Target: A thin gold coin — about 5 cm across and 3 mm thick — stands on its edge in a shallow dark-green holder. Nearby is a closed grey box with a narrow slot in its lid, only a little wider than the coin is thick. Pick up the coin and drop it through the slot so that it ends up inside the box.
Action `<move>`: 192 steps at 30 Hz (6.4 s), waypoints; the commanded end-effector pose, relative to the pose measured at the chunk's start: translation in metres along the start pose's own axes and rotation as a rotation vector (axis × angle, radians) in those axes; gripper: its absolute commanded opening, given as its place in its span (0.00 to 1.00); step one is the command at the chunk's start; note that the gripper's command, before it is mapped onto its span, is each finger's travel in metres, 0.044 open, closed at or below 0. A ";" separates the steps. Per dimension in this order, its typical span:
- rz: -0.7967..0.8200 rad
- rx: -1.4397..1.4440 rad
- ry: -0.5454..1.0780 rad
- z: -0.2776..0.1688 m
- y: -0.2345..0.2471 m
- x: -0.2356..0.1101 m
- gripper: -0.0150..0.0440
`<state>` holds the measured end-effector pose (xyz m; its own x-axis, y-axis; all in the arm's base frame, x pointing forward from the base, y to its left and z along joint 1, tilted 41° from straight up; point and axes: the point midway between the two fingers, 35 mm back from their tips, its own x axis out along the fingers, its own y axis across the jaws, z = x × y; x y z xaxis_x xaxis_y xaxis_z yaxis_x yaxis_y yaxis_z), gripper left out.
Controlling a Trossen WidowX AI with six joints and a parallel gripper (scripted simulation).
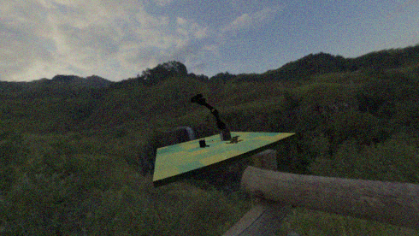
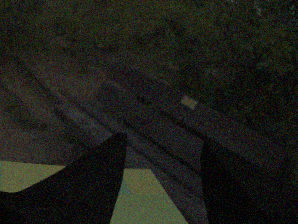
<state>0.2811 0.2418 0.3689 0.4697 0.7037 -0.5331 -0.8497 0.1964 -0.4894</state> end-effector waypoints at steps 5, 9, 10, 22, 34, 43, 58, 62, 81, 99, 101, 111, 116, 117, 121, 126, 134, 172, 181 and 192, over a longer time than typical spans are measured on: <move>-0.015 0.102 0.400 -0.116 -0.004 0.034 0.53; -0.001 0.141 0.624 -0.180 0.002 0.038 0.53; 0.005 0.148 0.680 -0.196 0.005 0.037 0.53; 0.261 0.098 1.404 -0.365 0.069 -0.009 0.53; 0.385 0.044 1.589 -0.427 0.102 -0.032 0.53; 0.384 0.044 1.590 -0.445 0.105 -0.033 0.53; 0.384 0.044 1.589 -0.465 0.109 -0.033 0.53; 0.384 0.044 1.589 -0.471 0.111 -0.033 0.53; 0.384 0.043 1.592 -0.497 0.119 -0.037 0.53; 0.384 0.043 1.591 -0.494 0.118 -0.036 0.25; 0.384 0.043 1.590 -0.490 0.116 -0.035 0.25; 0.384 0.044 1.586 -0.467 0.108 -0.031 0.25; 0.385 0.045 1.586 -0.455 0.104 -0.030 0.25; 0.385 0.045 1.585 -0.452 0.103 -0.030 0.25; 0.385 0.045 1.585 -0.442 0.101 -0.029 0.25; 0.385 0.045 1.586 -0.430 0.098 -0.029 0.25; 0.385 0.044 1.588 -0.409 0.094 -0.030 0.25; 0.268 0.156 1.611 -0.408 0.091 0.036 0.25; 0.267 0.157 1.609 -0.409 0.095 0.059 0.25; 0.265 0.152 1.608 -0.409 0.096 0.073 0.25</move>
<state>0.3313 0.0333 0.0008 -0.0137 -0.6486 -0.7610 -0.9121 0.3200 -0.2563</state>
